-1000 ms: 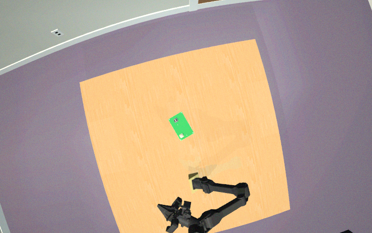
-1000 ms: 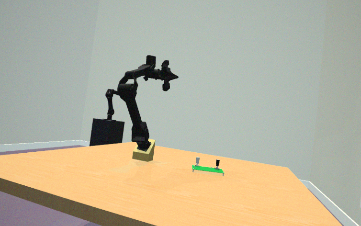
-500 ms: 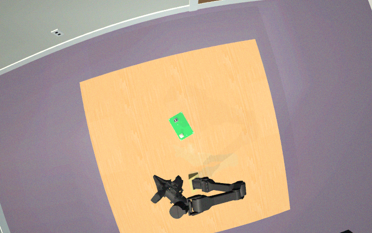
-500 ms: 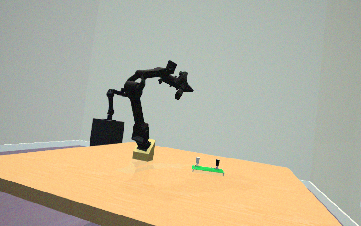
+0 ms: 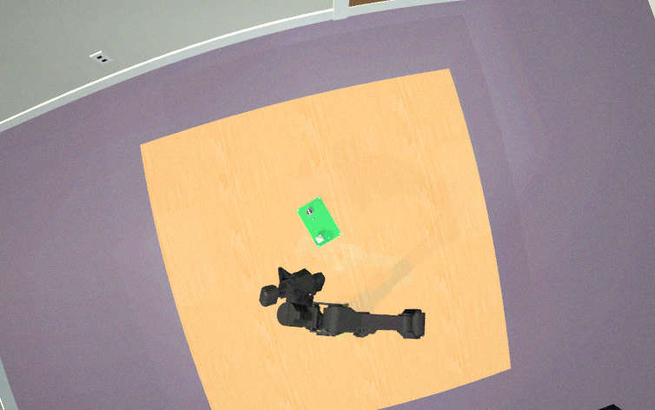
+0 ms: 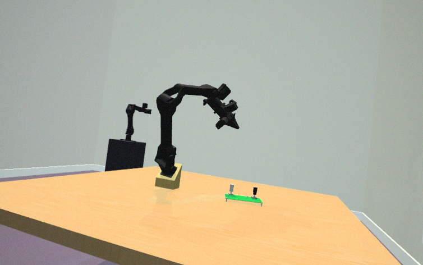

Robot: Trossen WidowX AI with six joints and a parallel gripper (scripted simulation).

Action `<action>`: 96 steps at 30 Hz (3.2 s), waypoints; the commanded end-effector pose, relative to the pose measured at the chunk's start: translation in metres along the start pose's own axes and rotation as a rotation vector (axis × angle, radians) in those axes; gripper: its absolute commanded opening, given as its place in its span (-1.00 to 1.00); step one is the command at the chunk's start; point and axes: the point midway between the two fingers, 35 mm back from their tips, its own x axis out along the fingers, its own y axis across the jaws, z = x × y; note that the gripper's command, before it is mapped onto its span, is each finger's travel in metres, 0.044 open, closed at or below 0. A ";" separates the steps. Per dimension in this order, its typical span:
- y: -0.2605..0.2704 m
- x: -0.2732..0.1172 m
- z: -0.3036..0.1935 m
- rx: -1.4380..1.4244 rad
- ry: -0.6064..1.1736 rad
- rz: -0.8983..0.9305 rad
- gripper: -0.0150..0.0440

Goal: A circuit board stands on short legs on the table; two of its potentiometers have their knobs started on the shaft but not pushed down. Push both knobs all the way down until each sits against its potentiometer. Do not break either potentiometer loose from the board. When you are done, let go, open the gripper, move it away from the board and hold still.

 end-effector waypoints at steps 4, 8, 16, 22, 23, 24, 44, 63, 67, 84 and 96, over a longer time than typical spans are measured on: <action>-0.038 0.040 0.002 -0.091 0.110 -0.149 -0.49; -0.060 0.059 0.001 -0.135 0.181 -0.220 -0.49; -0.107 0.090 -0.004 -0.223 0.345 -0.342 -0.49; -0.148 0.109 -0.012 -0.306 0.508 -0.434 -0.49; -0.155 0.111 -0.014 -0.319 0.537 -0.447 -0.49; -0.162 0.114 -0.016 -0.331 0.566 -0.459 -0.49; -0.211 0.136 -0.036 -0.397 0.736 -0.513 -0.49; -0.223 0.149 -0.047 -0.397 0.735 -0.514 -0.49; -0.223 0.148 -0.046 -0.397 0.735 -0.514 -0.49; -0.225 0.151 -0.049 -0.397 0.735 -0.514 -0.49; -0.226 0.152 -0.049 -0.397 0.735 -0.515 -0.49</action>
